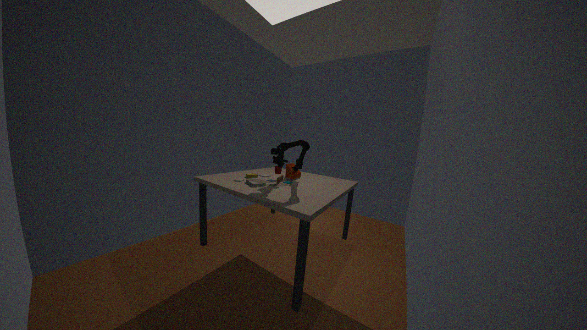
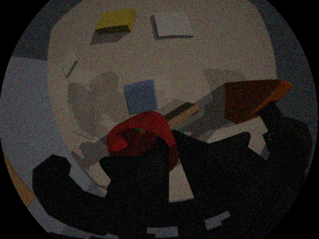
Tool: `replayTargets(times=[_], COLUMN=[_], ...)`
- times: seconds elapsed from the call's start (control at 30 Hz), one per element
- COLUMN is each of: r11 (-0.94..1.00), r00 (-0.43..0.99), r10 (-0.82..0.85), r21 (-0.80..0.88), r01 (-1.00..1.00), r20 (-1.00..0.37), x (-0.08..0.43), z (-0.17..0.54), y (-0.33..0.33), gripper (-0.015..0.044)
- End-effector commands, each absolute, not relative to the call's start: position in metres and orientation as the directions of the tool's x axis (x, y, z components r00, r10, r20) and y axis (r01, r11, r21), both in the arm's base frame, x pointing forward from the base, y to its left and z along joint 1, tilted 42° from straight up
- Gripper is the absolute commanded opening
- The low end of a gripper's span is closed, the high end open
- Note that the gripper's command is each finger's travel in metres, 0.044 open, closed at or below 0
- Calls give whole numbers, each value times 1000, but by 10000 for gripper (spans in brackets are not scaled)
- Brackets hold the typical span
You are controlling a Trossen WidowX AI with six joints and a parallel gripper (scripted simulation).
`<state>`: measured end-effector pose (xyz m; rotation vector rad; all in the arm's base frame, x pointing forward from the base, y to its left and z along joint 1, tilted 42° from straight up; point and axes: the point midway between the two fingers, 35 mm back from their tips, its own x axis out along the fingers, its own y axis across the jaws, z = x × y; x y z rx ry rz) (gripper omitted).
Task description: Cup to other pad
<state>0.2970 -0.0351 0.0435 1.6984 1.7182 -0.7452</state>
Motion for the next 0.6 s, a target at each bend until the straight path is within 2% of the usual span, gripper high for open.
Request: replayTargets(times=[0.0,0.57], r11=[16,17], r00=[3,2], r10=[665,666], r21=[19,18], r01=[1000,1000], r20=[-747,-746], x=[293,280], z=[49,70], y=[-28,-7], gripper=[0,0])
